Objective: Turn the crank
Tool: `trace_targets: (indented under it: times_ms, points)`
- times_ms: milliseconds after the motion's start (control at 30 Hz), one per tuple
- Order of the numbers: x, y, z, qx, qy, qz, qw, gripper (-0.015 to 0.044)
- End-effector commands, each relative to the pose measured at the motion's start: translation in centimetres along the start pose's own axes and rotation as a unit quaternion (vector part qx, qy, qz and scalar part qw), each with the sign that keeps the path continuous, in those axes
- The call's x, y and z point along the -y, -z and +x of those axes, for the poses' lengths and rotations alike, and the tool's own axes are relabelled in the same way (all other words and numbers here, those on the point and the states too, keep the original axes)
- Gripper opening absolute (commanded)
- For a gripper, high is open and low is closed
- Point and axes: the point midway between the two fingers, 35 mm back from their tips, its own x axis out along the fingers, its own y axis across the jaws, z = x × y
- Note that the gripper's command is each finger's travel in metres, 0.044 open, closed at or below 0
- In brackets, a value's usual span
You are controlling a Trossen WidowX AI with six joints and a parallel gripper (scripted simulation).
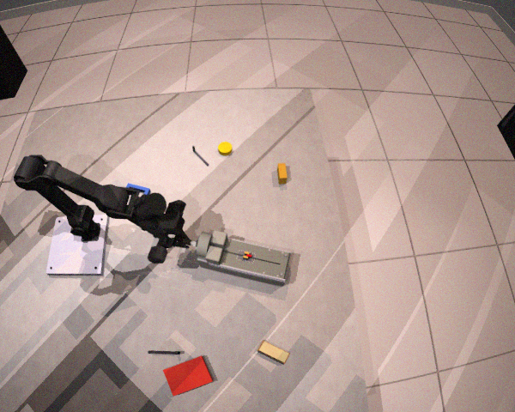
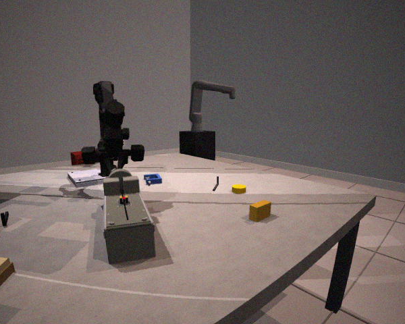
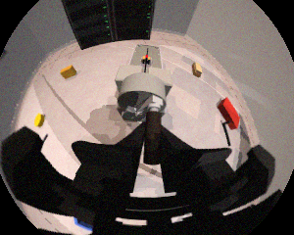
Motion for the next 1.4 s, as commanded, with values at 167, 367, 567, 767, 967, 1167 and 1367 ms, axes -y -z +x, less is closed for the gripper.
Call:
trace_targets:
  times_ms: [167, 367, 567, 767, 967, 1167, 1367]
  points:
    - [-0.92, -0.28, -0.36, 0.005, -0.012, -0.002, 1.0, 0.0]
    - [-1.05, -0.29, -0.36, 0.005, -0.012, -0.002, 1.0, 0.0]
    - [-1.17, -0.29, -0.36, 0.005, -0.012, -0.002, 1.0, 0.0]
    - [-1.29, -0.28, -0.36, 0.005, -0.012, -0.002, 1.0, 0.0]
    - [-1.41, -0.27, -0.35, 0.005, -0.012, -0.002, 1.0, 0.0]
    - [-1.53, -0.26, -0.34, 0.005, -0.012, -0.002, 1.0, 0.0]
    - [-1.67, -0.25, -0.33, 0.005, -0.012, -0.002, 1.0, 0.0]
